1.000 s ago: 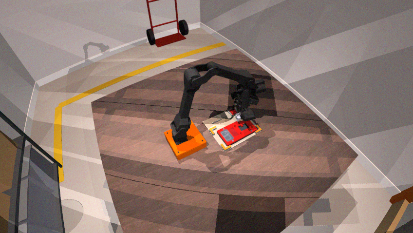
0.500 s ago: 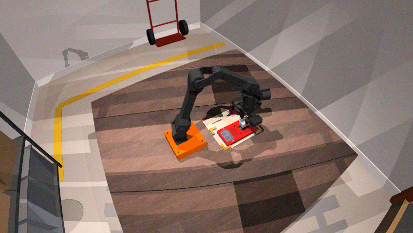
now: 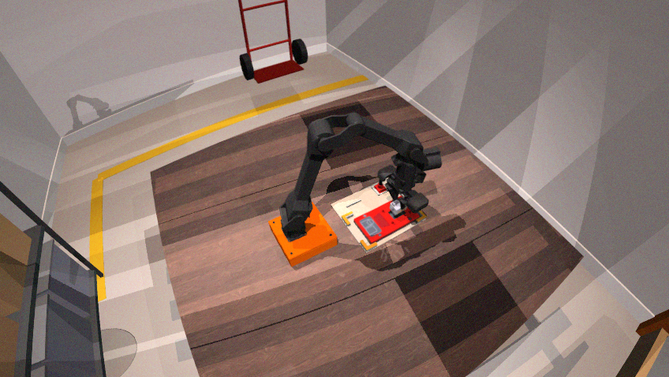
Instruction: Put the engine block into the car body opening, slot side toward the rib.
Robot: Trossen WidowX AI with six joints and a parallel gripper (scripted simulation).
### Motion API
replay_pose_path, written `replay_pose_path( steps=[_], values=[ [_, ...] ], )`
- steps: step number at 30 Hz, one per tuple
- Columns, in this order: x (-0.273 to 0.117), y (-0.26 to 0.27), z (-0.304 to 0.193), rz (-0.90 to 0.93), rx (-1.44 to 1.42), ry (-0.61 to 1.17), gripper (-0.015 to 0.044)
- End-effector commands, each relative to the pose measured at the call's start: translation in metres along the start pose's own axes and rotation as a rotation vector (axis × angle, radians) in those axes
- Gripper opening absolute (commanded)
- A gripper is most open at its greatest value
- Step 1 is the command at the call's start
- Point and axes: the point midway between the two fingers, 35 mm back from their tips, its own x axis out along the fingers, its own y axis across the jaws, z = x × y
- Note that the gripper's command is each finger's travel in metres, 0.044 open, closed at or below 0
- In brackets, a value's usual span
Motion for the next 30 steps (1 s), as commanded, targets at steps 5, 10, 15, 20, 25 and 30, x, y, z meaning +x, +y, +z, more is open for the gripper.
replay_pose_path(
  steps=[5,10,15,20,25,30],
  values=[
    [0.0015,0.0005,0.0007,0.006,0.079,0.0,0.0158],
    [0.0015,0.0005,0.0007,0.006,0.079,0.0,0.0158],
    [0.0019,0.0008,0.0009,0.006,0.065,0.0,0.0158],
    [0.0027,0.0013,0.0014,0.006,0.034,0.0,0.0158],
    [0.0027,0.0013,0.0014,0.006,0.034,0.0,0.0158],
    [0.0035,0.0013,0.0014,0.006,-0.004,0.0,0.0158]
  ],
)
